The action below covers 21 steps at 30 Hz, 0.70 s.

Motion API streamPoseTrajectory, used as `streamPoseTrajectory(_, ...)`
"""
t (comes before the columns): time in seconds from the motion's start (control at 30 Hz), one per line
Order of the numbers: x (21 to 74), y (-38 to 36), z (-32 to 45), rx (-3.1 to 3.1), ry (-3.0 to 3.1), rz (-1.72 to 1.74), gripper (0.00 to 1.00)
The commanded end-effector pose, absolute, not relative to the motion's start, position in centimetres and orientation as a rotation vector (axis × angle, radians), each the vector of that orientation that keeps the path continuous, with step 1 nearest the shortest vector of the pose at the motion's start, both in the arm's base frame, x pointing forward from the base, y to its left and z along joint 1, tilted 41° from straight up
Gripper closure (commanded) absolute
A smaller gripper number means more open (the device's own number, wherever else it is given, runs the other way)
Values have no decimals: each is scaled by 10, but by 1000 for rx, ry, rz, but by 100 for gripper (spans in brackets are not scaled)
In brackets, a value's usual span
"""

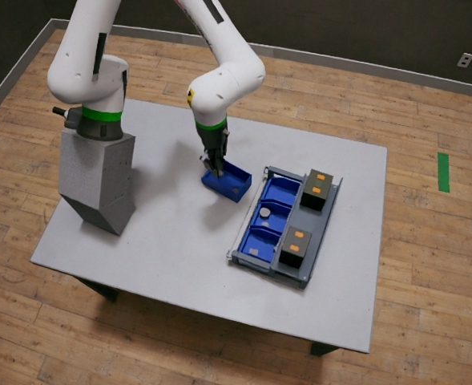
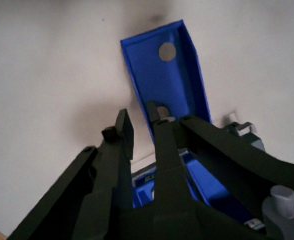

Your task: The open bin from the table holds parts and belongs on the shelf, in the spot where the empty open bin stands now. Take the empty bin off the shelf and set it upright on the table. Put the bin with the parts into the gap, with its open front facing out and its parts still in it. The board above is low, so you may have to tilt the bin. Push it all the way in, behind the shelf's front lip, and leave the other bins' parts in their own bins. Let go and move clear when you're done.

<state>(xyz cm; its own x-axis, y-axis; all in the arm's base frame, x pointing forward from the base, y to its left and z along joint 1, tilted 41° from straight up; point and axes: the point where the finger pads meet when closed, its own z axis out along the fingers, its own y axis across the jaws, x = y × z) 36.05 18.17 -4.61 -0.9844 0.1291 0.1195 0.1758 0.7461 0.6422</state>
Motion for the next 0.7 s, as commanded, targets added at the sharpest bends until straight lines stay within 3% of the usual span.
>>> streamPoseTrajectory(0.0, 361, 181, -46, -251, -2874, -1067, 76)
streamPoseTrajectory(0.67, 361, 186, -51, -251, -2874, -1067, 76)
